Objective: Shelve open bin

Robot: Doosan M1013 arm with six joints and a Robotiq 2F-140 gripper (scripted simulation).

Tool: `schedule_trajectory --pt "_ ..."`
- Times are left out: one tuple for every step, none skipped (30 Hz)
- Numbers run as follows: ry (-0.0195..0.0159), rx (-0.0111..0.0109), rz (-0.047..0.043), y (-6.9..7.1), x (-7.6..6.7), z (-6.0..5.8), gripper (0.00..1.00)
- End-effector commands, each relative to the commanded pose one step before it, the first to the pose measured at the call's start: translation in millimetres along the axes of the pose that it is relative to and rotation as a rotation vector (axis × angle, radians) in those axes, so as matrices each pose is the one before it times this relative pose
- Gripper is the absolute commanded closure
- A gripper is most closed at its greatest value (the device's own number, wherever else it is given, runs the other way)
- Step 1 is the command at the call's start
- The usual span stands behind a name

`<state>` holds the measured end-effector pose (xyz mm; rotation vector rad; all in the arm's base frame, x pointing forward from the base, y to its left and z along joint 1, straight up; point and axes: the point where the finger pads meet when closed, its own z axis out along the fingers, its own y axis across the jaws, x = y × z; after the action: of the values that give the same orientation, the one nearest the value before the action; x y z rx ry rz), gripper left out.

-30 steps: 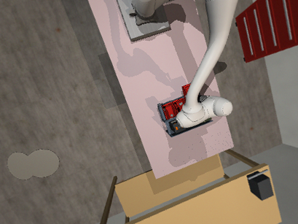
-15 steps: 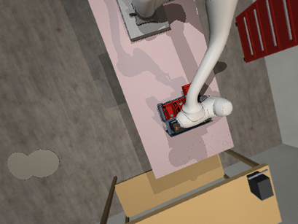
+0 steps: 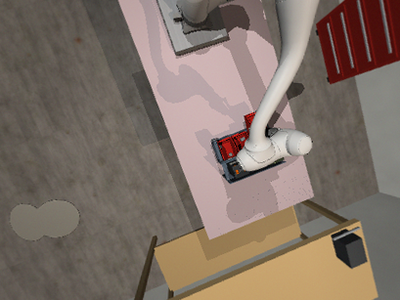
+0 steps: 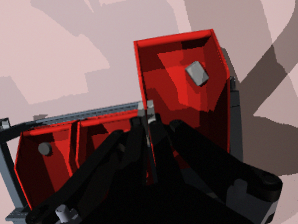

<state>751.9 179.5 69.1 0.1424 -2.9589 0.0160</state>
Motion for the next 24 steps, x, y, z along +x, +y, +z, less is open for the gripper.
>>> schedule_trajectory --pt "-0.00020 -0.00011 0.00000 0.00 -0.04 0.16 1.00" --pt "0.00000 0.00000 0.00000 0.00 -0.03 0.18 1.00" --pt "0.00000 0.00000 0.00000 0.00 -0.04 0.20 1.00" --pt "0.00000 0.00000 0.00000 0.00 -0.04 0.21 1.00" --pt "0.00000 0.00000 0.00000 0.00 -0.04 0.23 1.00" --pt "0.00000 0.00000 0.00000 0.00 -0.05 0.24 1.00" --pt "0.00000 0.00000 0.00000 0.00 -0.05 0.26 1.00" --pt "0.00000 0.00000 0.00000 0.00 -0.05 0.27 1.00" --pt "0.00000 0.00000 0.00000 0.00 -0.05 0.29 1.00" --pt "0.00000 0.00000 0.00000 0.00 -0.06 0.30 1.00" --pt "0.00000 0.00000 0.00000 0.00 -0.06 0.31 1.00" --pt "0.00000 0.00000 0.00000 0.00 -0.06 0.32 1.00" --pt "0.00000 0.00000 0.00000 0.00 0.00 0.00 1.00" --pt "0.00000 0.00000 0.00000 0.00 0.00 0.00 1.00" --pt "0.00000 0.00000 0.00000 0.00 -0.06 0.33 1.00" --pt "0.00000 0.00000 0.00000 0.00 -0.06 0.34 1.00" --pt "0.00000 0.00000 0.00000 0.00 -0.07 0.34 1.00" --pt "0.00000 0.00000 0.00000 0.00 -0.07 0.35 1.00" --pt "0.00000 0.00000 0.00000 0.00 -0.07 0.36 1.00" --pt "0.00000 0.00000 0.00000 0.00 -0.07 0.36 1.00" --pt "0.00000 0.00000 0.00000 0.00 -0.07 0.36 1.00" --pt "0.00000 0.00000 0.00000 0.00 -0.07 0.36 1.00" --pt "0.00000 0.00000 0.00000 0.00 -0.07 0.37 1.00" --pt "0.00000 0.00000 0.00000 0.00 -0.07 0.36 1.00"
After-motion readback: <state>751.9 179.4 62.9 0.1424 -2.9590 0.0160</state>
